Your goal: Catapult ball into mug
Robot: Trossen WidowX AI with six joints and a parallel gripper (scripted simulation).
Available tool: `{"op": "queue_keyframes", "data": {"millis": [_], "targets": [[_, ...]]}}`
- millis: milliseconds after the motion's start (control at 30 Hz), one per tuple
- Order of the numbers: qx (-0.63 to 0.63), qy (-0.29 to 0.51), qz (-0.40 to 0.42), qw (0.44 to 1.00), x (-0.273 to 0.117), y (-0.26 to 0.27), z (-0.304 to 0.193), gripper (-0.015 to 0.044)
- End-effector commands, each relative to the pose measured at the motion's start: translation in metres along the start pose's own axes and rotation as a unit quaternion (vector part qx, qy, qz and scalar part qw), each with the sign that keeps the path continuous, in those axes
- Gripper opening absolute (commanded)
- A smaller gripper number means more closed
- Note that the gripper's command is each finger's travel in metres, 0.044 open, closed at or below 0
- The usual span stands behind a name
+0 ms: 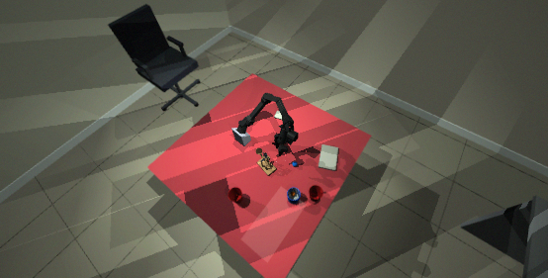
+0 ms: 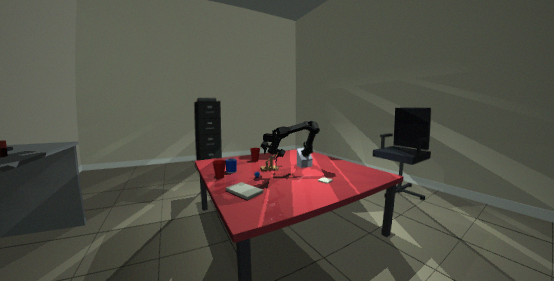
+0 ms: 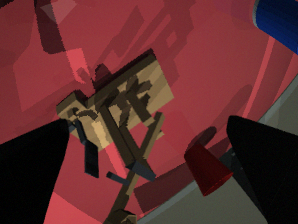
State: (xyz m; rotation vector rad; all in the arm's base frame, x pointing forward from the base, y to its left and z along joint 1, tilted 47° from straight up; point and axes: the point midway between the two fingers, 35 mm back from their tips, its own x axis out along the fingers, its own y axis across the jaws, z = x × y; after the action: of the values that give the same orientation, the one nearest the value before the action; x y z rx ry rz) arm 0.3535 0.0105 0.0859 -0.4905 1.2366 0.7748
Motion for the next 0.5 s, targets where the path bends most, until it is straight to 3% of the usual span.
{"op": "queue_keyframes", "data": {"millis": [0,467], "targets": [[0.052,-0.029,-0.001,0.998,0.001,-0.021,0.008,0.044],[0.251,-0.147,0.006,0.957,0.0,-0.11,0.021,0.044]]}}
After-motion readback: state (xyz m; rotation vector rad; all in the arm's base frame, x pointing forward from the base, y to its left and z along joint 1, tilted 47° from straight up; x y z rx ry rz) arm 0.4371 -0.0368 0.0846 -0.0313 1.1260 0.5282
